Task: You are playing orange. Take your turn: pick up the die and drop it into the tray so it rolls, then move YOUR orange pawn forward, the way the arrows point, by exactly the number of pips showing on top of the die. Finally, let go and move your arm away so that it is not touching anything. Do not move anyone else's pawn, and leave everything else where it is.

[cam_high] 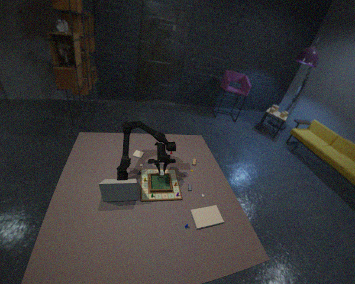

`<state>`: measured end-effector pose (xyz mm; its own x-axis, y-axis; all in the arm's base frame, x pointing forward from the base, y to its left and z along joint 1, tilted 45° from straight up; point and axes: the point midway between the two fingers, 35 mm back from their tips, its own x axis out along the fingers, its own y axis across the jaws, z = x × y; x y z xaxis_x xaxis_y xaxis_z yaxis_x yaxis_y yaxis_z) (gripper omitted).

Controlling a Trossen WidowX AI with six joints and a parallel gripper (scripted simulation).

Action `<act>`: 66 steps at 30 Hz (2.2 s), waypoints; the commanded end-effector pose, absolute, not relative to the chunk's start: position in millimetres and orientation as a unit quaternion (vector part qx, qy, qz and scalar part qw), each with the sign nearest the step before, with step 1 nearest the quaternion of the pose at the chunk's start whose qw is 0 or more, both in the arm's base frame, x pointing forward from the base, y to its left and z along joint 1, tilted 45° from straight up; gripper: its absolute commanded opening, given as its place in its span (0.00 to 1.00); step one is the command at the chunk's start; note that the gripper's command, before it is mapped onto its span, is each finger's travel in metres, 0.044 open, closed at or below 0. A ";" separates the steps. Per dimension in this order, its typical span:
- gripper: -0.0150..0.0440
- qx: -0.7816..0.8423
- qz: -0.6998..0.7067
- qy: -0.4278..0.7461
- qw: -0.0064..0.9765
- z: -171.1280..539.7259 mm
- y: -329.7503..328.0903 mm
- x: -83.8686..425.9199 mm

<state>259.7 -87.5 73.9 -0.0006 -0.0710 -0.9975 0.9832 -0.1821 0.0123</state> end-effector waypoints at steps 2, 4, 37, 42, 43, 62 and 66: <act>0.43 0.527 -0.560 0.433 0.471 73.8 -87.4 259.6; 0.52 0.527 -0.560 0.433 0.471 73.8 -87.4 259.6; 0.78 0.635 -0.208 0.636 0.386 44.1 -109.7 284.9; 0.59 0.521 -0.021 0.661 0.540 30.3 -119.6 331.0; 0.59 0.493 0.017 0.659 0.567 27.0 -120.7 339.8; 0.59 0.387 0.146 0.638 0.649 14.8 -121.9 368.9; 0.59 0.387 0.146 0.638 0.649 14.5 -120.4 368.6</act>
